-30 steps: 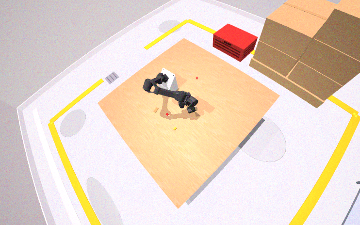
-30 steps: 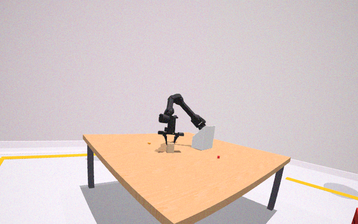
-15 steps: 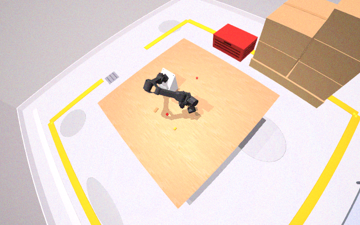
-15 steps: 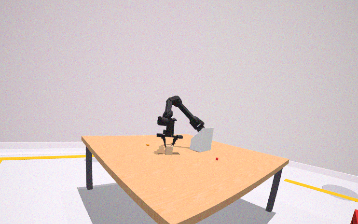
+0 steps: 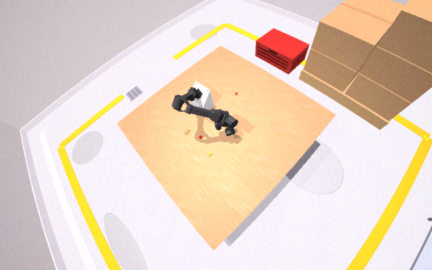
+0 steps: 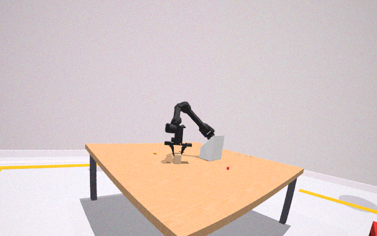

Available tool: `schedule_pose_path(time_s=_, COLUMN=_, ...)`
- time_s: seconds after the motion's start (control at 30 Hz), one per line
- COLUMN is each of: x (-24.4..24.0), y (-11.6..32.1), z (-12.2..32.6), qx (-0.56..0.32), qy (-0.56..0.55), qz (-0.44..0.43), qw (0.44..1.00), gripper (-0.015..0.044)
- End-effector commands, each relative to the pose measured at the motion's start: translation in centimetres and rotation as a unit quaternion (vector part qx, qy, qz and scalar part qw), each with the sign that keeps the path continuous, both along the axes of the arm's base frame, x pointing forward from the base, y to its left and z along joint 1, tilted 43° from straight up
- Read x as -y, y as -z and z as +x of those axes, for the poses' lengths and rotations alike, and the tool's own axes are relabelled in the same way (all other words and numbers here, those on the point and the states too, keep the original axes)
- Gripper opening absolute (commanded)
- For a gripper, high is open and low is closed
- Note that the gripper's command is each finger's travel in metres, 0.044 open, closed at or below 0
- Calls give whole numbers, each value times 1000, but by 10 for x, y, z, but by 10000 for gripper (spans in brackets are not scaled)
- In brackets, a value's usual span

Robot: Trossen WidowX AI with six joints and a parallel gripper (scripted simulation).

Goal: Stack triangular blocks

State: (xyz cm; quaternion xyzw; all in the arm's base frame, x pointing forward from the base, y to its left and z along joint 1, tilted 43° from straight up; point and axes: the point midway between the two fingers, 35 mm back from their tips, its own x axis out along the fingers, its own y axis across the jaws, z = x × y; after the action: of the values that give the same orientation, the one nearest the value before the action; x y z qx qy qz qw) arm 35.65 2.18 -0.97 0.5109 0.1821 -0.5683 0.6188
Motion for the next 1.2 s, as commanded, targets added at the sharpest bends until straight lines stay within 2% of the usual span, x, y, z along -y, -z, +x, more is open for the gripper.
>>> schedule_pose_path(time_s=0.0, x=0, y=1, z=0, qx=-2, qy=-3, qz=1, qw=1000, gripper=0)
schedule_pose_path(time_s=0.7, x=0, y=2, z=0, qx=-1, qy=-2, qz=1, qw=1000, gripper=0)
schedule_pose_path(time_s=1.17, x=1, y=1, z=1, qx=0, qy=0, qz=0, qw=1000, gripper=368)
